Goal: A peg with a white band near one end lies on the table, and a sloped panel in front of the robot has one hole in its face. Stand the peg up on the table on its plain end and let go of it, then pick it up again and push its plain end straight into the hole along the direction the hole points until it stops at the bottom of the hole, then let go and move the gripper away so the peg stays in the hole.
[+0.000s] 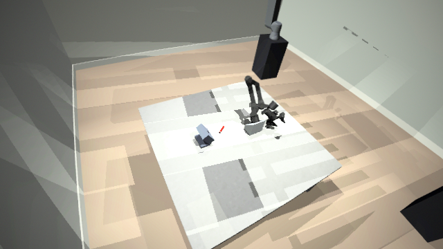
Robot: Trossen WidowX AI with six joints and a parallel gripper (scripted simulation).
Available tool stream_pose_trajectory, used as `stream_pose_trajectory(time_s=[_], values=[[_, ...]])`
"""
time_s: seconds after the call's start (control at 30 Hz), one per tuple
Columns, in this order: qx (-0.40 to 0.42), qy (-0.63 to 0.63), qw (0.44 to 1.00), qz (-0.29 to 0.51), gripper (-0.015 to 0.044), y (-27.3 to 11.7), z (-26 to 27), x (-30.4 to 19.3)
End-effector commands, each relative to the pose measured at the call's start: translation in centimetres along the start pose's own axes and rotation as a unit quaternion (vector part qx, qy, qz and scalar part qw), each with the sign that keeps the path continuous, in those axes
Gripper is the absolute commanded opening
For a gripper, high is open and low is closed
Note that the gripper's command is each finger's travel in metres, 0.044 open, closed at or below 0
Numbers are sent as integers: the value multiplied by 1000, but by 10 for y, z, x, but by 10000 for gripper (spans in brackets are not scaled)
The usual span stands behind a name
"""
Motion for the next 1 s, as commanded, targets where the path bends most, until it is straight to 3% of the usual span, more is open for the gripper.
stream_pose_trajectory(time_s=[0.0,0.47,0.97], values=[[-1,2,1000,1,426,0,-1,0],[-87,183,973,112,440,-11,-53,-35],[-165,381,882,225,440,-49,-95,-90]])
Point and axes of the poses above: the point midway between the two fingers, 35 mm back from their tips, its own y axis out along the fingers, its own z axis across the jaws, x = y × z, the point moved 9 cm from there along -y, back along the fingers, and after that the axes turned 5 degrees about y, right-handed, at the moved point
